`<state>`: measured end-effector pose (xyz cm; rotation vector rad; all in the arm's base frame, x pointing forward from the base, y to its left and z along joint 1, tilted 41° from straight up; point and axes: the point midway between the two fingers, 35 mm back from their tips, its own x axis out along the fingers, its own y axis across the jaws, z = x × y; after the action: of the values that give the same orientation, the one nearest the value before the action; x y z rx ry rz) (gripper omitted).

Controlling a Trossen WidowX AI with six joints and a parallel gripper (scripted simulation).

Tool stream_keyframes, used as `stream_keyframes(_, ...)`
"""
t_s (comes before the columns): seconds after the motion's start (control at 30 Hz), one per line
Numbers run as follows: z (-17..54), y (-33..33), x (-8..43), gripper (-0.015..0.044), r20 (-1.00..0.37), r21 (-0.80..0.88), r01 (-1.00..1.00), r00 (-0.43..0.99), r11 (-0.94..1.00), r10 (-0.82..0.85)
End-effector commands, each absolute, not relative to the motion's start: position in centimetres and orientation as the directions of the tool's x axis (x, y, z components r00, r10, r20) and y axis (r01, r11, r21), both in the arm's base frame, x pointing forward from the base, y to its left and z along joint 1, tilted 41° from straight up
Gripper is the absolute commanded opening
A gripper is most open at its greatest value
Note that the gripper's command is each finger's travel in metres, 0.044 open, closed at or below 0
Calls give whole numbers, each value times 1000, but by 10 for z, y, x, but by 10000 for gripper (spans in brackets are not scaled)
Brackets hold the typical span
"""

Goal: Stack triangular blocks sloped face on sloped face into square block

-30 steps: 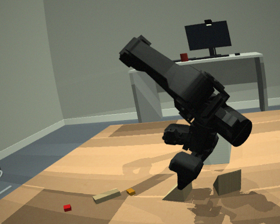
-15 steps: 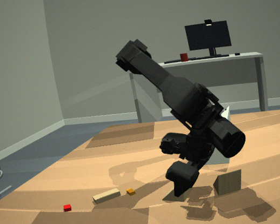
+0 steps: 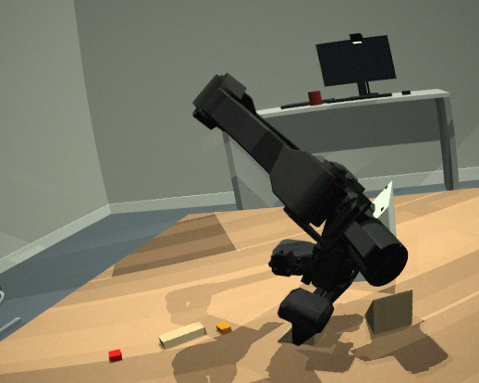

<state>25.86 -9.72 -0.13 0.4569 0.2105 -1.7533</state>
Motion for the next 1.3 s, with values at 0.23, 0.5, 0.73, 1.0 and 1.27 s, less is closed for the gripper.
stream_keyframes(0.23,-2,-100,257,269,-409,101,968,-170,-230,-897)
stream_keyframes(0.5,-2,-100,257,157,-409,101,968,-170,-230,-897)
stream_keyframes(0.73,1,-98,257,0,-423,100,967,-170,-232,-890)
stream_keyframes(1.0,14,-100,255,0,-592,94,968,-135,-235,-794)
stream_keyframes(1.27,27,-103,253,0,-740,93,968,-90,-234,-667)
